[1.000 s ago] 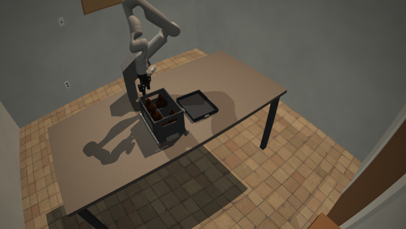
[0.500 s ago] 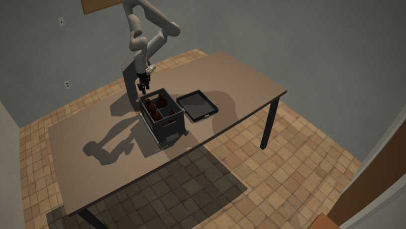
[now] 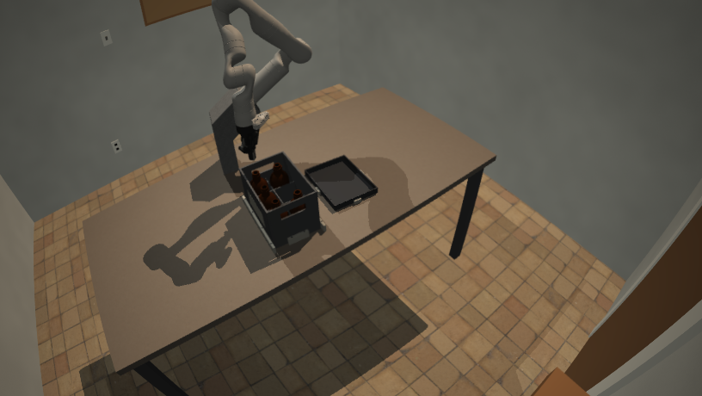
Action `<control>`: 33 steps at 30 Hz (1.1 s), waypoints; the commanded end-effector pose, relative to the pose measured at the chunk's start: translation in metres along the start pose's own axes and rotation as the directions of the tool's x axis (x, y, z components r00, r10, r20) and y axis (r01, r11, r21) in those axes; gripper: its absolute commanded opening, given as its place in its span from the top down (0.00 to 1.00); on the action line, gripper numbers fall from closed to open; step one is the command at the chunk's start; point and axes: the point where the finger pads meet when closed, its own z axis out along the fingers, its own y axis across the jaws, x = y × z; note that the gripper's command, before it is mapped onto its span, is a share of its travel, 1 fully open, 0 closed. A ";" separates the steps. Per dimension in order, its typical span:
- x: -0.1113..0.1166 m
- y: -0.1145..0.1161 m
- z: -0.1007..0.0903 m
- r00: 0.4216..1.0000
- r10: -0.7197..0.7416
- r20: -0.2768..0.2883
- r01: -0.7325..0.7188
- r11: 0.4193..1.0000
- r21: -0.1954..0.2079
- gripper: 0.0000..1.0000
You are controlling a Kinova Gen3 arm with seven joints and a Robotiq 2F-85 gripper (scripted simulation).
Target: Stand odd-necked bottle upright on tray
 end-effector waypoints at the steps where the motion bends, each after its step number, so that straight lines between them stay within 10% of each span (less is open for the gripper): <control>1: 0.000 0.001 -0.001 1.000 0.000 0.000 0.000 1.000 -0.002 1.00; 15: 0.000 0.000 -0.001 1.000 0.000 0.000 0.000 1.000 -0.002 1.00; 28: 0.064 -0.057 -0.001 1.000 0.000 0.000 0.000 1.000 -0.001 1.00; 29: 0.064 -0.057 -0.001 1.000 0.000 0.000 0.000 1.000 -0.001 0.36; 33: 0.064 -0.057 -0.001 1.000 0.000 0.000 0.000 1.000 -0.001 0.36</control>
